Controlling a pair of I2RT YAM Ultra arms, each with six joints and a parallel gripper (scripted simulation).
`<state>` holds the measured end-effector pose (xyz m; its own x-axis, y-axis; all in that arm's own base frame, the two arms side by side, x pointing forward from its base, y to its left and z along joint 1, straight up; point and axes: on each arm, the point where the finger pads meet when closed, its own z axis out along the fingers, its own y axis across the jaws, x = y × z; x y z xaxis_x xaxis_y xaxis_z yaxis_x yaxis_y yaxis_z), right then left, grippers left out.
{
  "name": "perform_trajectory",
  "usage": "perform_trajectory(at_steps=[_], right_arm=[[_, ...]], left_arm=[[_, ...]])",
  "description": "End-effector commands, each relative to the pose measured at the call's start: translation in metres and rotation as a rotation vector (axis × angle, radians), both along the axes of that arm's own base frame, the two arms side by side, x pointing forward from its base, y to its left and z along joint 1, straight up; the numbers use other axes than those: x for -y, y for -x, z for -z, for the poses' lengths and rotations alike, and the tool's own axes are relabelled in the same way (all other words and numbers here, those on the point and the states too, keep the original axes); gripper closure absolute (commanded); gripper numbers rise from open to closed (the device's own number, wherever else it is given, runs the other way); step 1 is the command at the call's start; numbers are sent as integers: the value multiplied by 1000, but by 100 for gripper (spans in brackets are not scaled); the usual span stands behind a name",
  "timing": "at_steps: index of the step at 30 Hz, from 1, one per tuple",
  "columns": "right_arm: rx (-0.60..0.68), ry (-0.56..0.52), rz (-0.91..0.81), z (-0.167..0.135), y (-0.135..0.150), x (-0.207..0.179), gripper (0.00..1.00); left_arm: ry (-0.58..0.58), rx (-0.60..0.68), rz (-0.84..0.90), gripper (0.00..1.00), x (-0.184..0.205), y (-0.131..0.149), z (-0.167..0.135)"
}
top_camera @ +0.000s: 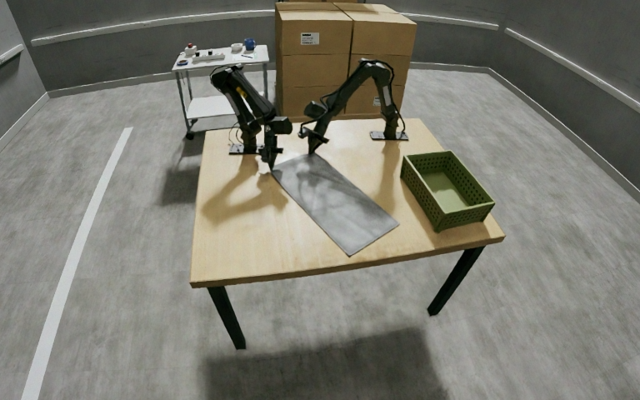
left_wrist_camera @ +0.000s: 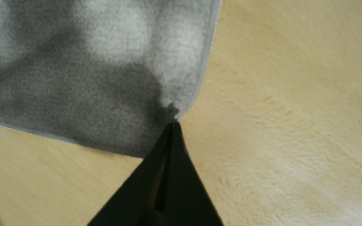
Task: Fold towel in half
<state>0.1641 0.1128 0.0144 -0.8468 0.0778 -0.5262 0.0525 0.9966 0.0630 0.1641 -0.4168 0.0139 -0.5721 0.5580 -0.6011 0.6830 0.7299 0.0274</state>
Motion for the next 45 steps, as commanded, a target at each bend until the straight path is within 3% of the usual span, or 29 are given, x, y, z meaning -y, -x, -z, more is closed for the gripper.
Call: perform_trajectory(at_steps=[1,9,13,14,17,18,19,22,23,24,28,31,32,36,37,45], right_arm=[[-24,4,-9,1,9,2,100],[-55,24,-23,-2,-2,-10,100],[-55,24,-23,-2,-2,-10,100],[-32,-60,-23,-27,-9,-21,100],[-32,-60,-23,-27,-9,-21,100],[6,-120,42,-63,-19,-26,100],[48,-155,72,-64,-18,-27,100],[48,-155,72,-64,-18,-27,100],[99,-205,116,-101,-22,-26,100],[146,-252,157,-101,-22,-26,100],[146,-252,157,-101,-22,-26,100],[135,-230,157,-97,-22,-26,100],[197,-301,200,-130,-19,-25,100],[220,-323,218,-130,-19,-25,100],[248,-384,225,-144,-16,-25,100],[262,-412,219,-151,-15,-23,100]], left_arm=[[-13,1,2,100,6,10,-1],[15,-26,11,100,-13,-4,-13],[40,-19,23,100,-3,-1,-20],[95,-47,56,100,-13,-13,-33],[95,-47,56,100,-13,-13,-33],[111,-77,125,100,-24,-21,-52],[174,-85,197,100,-19,-23,-56],[178,-87,203,100,-19,-23,-56],[229,-99,276,100,-18,-29,-90],[252,-130,343,100,-24,-25,-77],[282,-125,374,100,-19,-28,-86],[251,-153,376,100,-17,-25,-75],[321,-157,437,100,-20,-26,-110],[338,-209,488,100,-20,-26,-96],[448,-187,532,100,-16,-28,-128],[497,-234,526,100,-12,-25,-132]])
